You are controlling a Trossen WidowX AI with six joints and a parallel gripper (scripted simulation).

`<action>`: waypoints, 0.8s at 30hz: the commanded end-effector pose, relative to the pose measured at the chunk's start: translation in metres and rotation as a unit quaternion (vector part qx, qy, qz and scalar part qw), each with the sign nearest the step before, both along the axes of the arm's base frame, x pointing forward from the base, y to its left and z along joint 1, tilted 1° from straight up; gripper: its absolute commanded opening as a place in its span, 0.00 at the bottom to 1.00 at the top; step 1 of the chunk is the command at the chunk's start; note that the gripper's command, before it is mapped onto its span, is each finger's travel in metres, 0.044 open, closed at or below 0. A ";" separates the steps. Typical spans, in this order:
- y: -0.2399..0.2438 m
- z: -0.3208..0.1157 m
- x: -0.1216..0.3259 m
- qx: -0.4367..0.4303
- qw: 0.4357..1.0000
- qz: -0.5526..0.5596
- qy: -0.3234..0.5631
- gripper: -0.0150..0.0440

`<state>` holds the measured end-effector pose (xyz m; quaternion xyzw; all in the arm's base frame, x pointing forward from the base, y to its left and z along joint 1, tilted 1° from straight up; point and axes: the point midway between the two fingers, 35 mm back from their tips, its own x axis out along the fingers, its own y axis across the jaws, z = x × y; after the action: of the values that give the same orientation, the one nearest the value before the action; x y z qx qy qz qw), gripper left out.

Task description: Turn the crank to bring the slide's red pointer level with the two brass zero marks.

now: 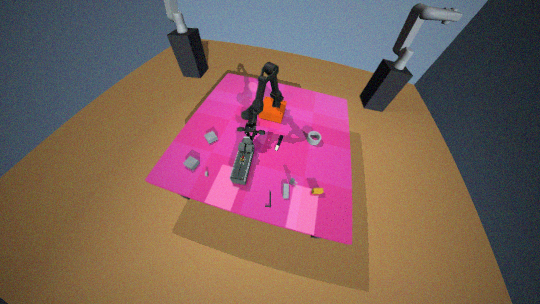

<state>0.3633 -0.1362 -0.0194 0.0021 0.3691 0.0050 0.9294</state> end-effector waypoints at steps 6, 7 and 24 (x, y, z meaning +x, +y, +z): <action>-0.012 -0.001 0.000 -0.006 1.000 -0.007 0.003 0.25; -0.013 -0.001 0.000 -0.006 1.000 -0.007 0.003 0.25; -0.018 0.001 0.000 -0.006 1.000 -0.007 0.003 0.25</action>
<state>0.3635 -0.1451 -0.0197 0.0033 0.3716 0.0092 0.9283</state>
